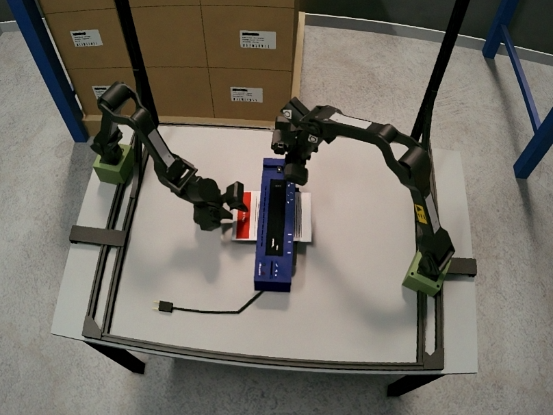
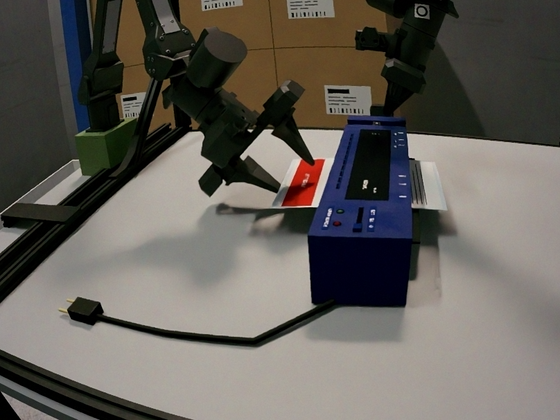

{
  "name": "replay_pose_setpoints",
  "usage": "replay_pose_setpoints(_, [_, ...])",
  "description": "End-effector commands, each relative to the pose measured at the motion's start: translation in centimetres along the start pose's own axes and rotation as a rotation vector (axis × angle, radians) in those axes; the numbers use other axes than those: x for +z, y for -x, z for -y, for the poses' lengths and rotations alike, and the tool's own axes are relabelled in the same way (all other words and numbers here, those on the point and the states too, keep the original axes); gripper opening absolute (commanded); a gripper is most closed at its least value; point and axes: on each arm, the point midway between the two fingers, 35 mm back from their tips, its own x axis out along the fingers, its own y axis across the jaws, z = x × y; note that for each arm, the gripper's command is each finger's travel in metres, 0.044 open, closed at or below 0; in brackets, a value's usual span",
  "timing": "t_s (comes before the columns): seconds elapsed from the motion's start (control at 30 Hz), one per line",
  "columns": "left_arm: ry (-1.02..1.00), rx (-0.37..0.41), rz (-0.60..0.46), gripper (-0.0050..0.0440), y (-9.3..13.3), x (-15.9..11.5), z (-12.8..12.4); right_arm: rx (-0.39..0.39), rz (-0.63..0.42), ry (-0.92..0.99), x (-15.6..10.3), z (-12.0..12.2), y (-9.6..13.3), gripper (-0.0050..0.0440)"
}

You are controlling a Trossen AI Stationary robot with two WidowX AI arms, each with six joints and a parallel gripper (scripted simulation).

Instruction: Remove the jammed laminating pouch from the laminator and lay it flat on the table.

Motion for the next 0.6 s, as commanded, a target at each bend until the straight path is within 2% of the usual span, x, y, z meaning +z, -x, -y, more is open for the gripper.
replay_pose_setpoints(0.0, [0.009, -0.019, 0.028, -0.005, 1.2, 0.9, 0.2, 0.018, 0.012, 0.005, 0.3, -0.9, 0.1, 0.0273])
replay_pose_setpoints(0.17, [0.009, -0.019, 0.028, -0.005, 1.2, 0.9, 0.2, 0.018, 0.012, 0.005, 0.3, -0.9, 0.1, 0.0273])
replay_pose_setpoints(0.2, [0.011, -0.021, 0.032, -0.005, 0.3, 0.8, 0.3, 0.026, 0.011, 0.011, 0.3, -1.1, 0.4, -0.005])
replay_pose_setpoints(0.33, [0.017, -0.03, 0.047, -0.005, -3.4, 0.5, 0.6, 0.026, 0.011, 0.011, 0.3, -1.1, 0.4, -0.005])
replay_pose_setpoints(0.57, [0.017, -0.03, 0.047, -0.005, -3.5, 0.5, 0.6, 0.026, 0.011, 0.011, 0.3, -1.1, 0.4, -0.005])
